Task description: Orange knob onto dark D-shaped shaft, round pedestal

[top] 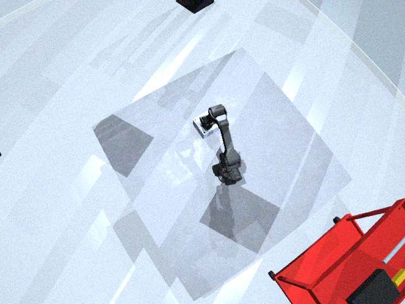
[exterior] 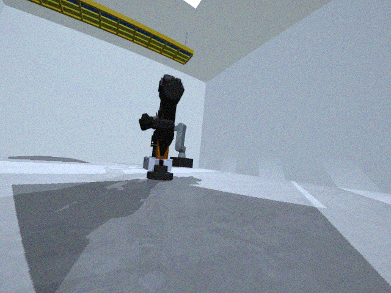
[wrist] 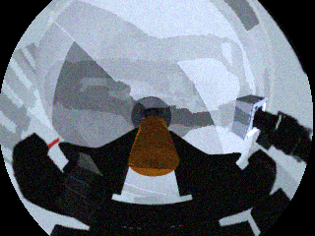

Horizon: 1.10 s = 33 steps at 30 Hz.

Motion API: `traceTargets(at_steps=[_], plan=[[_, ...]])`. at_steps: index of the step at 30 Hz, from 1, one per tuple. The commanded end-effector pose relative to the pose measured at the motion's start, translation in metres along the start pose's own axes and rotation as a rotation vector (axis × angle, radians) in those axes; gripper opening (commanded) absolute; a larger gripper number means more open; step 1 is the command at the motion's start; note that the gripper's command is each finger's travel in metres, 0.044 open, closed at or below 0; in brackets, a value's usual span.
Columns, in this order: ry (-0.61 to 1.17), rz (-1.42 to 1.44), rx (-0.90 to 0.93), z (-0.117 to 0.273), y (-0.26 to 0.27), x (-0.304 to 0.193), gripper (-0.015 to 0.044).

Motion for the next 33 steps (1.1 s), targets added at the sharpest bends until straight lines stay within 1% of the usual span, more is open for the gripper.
traceTargets(at_steps=[1, 33], plan=[[-0.001, -0.008, 0.004, -0.0009, 0.0016, 0.0003, 0.0], [-0.001, -0.008, 0.004, -0.0008, 0.0074, 0.0001, 0.0]])
Point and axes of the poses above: the point midway between the two fingers, 35 mm back from their tips, its own z axis back along the fingers, its own y axis across the jaws, x = y × z, the point moved 5 cm from there along z, back along the fingers, and after that the axes turned 14 degrees about z, right-handed, at the moved point
